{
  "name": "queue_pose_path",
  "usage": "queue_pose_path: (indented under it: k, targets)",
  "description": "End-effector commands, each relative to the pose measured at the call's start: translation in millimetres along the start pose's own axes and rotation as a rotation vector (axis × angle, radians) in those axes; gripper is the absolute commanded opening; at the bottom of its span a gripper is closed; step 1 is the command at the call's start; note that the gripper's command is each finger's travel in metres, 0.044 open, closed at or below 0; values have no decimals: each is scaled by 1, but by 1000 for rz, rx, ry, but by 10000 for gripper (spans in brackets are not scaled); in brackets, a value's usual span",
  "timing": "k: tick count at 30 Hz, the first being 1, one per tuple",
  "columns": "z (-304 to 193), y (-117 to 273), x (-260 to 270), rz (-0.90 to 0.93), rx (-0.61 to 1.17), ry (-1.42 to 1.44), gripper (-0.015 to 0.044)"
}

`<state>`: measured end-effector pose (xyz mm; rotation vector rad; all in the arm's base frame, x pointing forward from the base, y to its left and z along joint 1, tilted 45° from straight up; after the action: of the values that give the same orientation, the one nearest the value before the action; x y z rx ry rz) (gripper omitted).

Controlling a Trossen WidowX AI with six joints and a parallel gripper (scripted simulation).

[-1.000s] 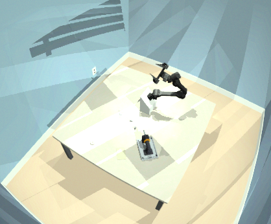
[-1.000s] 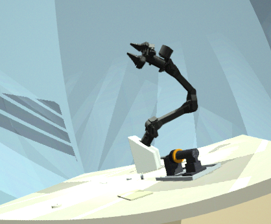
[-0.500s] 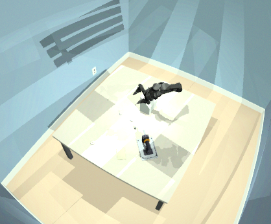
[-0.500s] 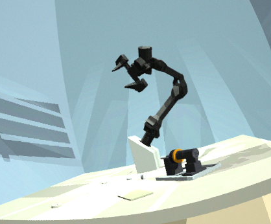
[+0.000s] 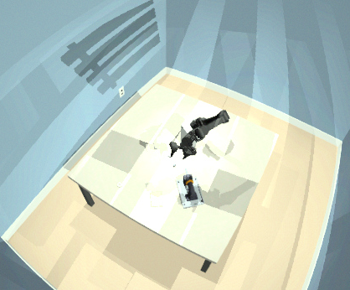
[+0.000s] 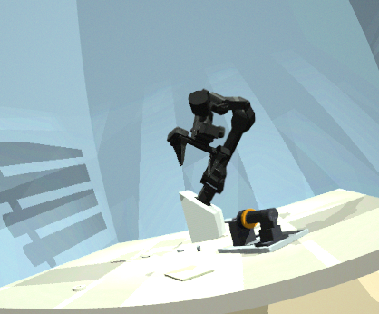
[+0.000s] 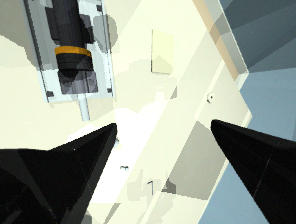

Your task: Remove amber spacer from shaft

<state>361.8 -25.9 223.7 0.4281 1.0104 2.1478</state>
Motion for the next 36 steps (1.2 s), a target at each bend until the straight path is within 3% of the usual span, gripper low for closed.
queue_pose_path:
  k: [1,5,7,36]
  targets:
    - [14,-50,31,257,36,-6,440]
    - [23,-93,69,506,91,-28,440]
    - [24,-100,76,547,103,-33,440]
    - [17,-98,78,547,103,-34,440]
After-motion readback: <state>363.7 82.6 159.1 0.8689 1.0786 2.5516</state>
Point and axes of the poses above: the point midway between the two fingers, 35 mm back from their tips, its own y axis back along the fingers, its own x axis across the jaws, z = x × y, the point moved 7 cm from there along y, back along the fingers, and after that the axes turned 6 degrees about y, right-handed, at the moved point
